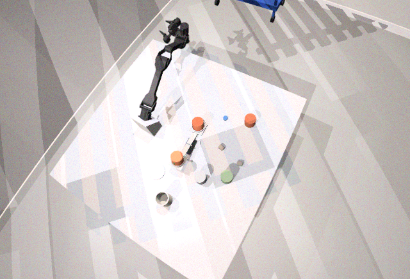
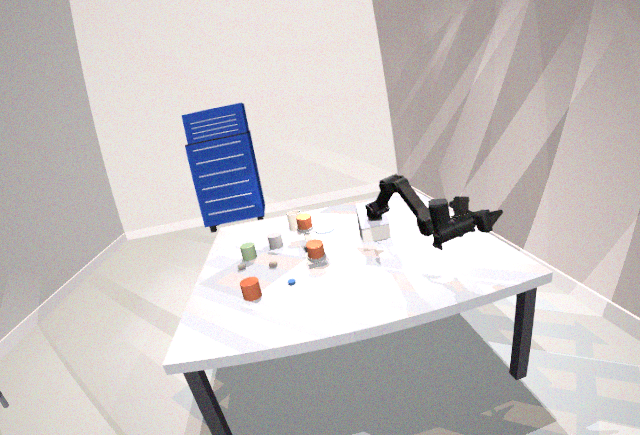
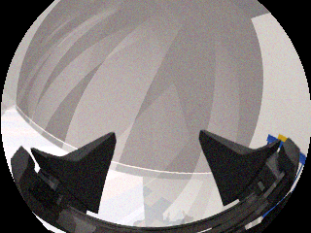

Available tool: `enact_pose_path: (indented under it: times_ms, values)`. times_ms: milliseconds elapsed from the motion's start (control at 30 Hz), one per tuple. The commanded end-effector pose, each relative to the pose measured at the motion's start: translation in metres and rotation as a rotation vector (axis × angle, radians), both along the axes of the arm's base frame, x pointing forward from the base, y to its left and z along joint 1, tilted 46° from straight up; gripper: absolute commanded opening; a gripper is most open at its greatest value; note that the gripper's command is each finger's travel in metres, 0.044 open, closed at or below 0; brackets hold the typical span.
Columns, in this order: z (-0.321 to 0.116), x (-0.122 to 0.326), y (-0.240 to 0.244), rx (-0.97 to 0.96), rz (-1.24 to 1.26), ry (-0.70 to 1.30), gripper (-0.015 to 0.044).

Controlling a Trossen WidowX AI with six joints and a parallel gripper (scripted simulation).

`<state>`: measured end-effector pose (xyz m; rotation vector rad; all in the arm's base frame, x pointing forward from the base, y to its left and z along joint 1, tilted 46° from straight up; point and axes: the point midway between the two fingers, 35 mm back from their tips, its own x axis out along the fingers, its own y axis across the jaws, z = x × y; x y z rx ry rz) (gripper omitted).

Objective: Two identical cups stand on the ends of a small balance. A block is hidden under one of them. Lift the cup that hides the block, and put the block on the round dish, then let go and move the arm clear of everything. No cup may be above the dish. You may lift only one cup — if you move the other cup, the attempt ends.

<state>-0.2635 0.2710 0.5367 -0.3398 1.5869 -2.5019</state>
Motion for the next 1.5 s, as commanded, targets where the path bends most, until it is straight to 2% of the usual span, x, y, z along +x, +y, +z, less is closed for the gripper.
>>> enact_pose_path:
  times_ms: [0, 33, 300, 567, 833, 1133, 1467]
  values:
    - [-0.001, 0.001, 0.002, -0.003, -0.005, -0.001, 0.0426]
    - [-0.002, 0.004, 0.006, -0.012, -0.02, -0.003, 0.044]
    - [-0.029, 0.064, 0.071, -0.151, -0.251, -0.027, 0.044]
    - [-0.057, 0.126, 0.115, -0.272, -0.461, -0.027, 0.044]
    - [-0.093, 0.209, 0.146, -0.416, -0.688, -0.017, 0.044]
    - [-0.136, 0.314, 0.153, -0.58, -0.946, 0.023, 0.044]
    - [-0.185, 0.425, 0.124, -0.775, -1.216, 0.108, 0.044]
